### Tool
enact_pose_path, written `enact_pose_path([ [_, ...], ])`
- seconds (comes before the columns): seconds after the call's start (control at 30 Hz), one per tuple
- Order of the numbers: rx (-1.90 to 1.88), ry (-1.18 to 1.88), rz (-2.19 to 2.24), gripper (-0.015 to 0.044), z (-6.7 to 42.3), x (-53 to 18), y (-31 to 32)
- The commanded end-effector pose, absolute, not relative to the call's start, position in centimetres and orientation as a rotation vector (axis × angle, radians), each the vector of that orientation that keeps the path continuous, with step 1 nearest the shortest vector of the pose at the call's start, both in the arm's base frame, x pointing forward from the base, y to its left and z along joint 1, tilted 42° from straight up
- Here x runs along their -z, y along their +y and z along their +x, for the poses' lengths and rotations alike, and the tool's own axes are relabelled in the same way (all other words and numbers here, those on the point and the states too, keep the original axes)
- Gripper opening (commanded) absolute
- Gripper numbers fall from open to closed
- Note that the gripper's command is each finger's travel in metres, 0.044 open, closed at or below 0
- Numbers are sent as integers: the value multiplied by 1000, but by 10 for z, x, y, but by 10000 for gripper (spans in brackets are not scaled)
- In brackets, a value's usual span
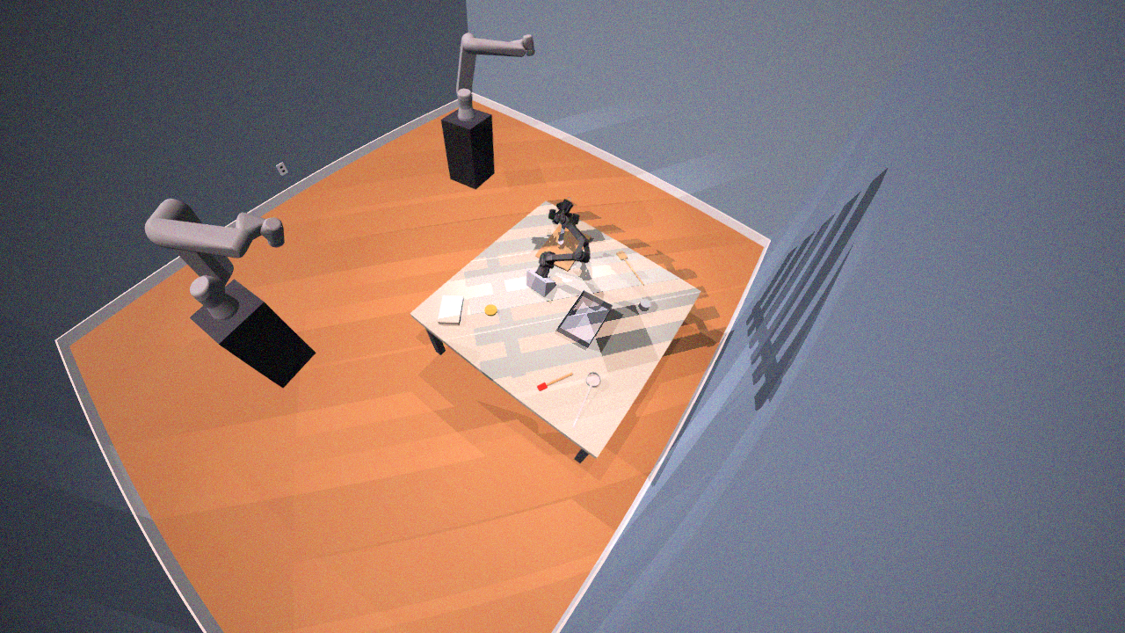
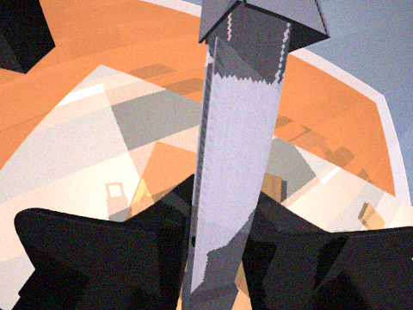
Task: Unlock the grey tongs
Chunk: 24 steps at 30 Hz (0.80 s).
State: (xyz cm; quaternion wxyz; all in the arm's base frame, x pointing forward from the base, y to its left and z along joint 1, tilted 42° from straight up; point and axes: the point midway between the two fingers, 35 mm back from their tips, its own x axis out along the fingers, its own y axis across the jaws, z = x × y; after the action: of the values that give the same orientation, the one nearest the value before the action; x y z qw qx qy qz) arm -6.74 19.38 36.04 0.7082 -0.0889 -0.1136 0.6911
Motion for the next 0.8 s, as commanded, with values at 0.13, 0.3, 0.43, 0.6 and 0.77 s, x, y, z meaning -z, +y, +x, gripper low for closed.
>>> enact_pose_path([
  [0.13,-1561,-187,-278,-150,-70,-361,204],
  [0.3,-1567,-125,-340,-150,-70,-358,210],
  [0.43,-1567,-64,-391,-150,-68,-354,213],
  [0.6,-1557,28,-454,-150,-64,-348,216],
  [0.77,-1536,133,-513,-150,-58,-341,217],
])
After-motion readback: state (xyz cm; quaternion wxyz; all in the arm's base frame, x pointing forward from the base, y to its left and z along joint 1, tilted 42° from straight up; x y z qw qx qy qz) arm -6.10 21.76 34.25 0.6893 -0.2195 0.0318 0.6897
